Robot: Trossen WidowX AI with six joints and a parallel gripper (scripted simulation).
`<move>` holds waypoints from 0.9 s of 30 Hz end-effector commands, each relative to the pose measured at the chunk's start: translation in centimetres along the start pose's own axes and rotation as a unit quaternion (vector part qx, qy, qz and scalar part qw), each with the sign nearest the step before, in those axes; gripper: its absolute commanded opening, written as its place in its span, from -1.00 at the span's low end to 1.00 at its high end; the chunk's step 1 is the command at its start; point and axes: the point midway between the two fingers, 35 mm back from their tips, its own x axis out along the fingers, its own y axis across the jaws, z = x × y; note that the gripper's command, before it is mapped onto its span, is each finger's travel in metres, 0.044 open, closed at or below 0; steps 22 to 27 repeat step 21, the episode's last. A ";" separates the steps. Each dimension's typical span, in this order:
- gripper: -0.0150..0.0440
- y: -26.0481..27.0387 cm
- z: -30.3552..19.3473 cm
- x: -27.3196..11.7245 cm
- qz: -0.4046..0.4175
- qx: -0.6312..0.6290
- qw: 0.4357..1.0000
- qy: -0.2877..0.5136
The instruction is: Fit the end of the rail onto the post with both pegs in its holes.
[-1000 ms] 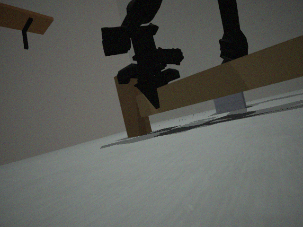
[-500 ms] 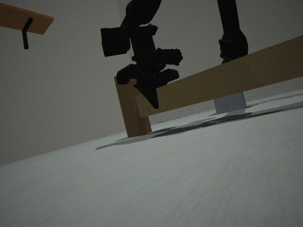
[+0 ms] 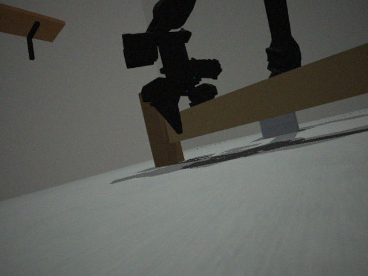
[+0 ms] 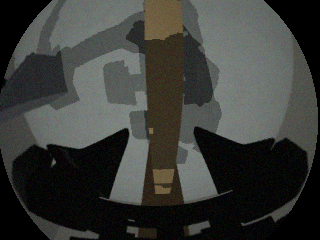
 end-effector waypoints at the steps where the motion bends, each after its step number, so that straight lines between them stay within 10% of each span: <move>1: 1.00 0.0 0.0 0.0 0.000 0.000 1.000 0.000; 27: 1.00 0.0 3.0 -3.0 -0.004 -0.001 1.000 0.003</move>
